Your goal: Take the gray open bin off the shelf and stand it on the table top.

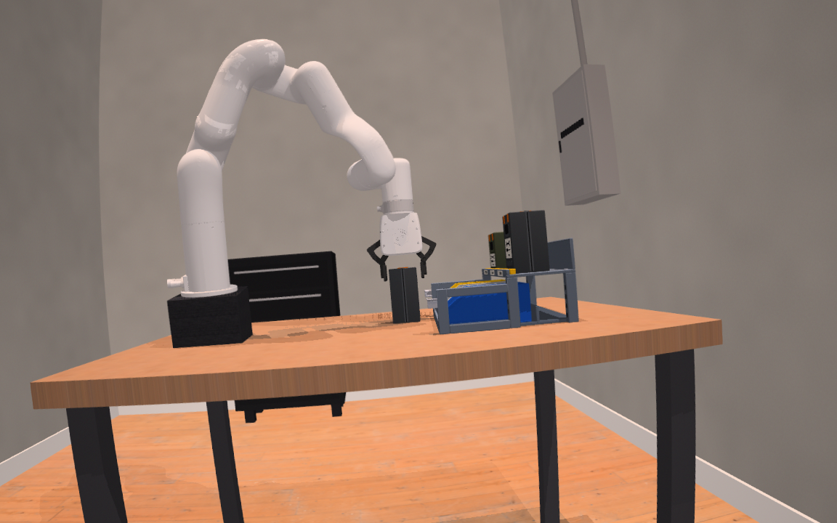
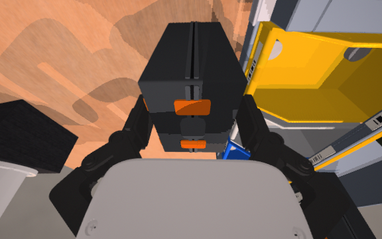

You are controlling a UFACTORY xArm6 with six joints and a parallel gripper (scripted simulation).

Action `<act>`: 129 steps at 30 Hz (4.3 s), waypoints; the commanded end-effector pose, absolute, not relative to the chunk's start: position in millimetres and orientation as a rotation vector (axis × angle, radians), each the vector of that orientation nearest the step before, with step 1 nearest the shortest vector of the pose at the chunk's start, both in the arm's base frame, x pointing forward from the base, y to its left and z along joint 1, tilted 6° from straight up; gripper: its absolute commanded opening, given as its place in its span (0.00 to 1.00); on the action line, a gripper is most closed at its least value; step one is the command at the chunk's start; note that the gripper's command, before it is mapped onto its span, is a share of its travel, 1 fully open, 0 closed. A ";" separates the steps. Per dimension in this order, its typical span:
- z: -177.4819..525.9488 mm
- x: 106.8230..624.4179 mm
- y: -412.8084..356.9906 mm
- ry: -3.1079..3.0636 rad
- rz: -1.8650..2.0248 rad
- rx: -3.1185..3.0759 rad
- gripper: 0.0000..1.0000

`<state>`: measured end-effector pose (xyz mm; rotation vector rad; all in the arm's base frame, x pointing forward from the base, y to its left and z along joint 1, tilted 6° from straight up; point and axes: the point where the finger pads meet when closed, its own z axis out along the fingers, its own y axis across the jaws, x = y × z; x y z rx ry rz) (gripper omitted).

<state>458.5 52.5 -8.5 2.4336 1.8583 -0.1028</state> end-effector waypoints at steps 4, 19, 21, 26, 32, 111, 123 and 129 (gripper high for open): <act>-8.2 458.8 52.6 1.858 -0.102 2.433 1.00; -8.0 459.0 52.6 1.858 -0.101 2.433 1.00; -8.0 459.0 52.6 1.858 -0.101 2.433 1.00; -8.0 459.0 52.6 1.858 -0.101 2.433 1.00; -8.0 459.0 52.6 1.858 -0.101 2.433 1.00; 22.4 463.2 46.4 1.858 -0.101 2.433 1.00; 25.1 477.7 9.3 1.859 -0.104 2.434 1.00; 27.0 485.9 -10.6 1.859 -0.103 2.433 1.00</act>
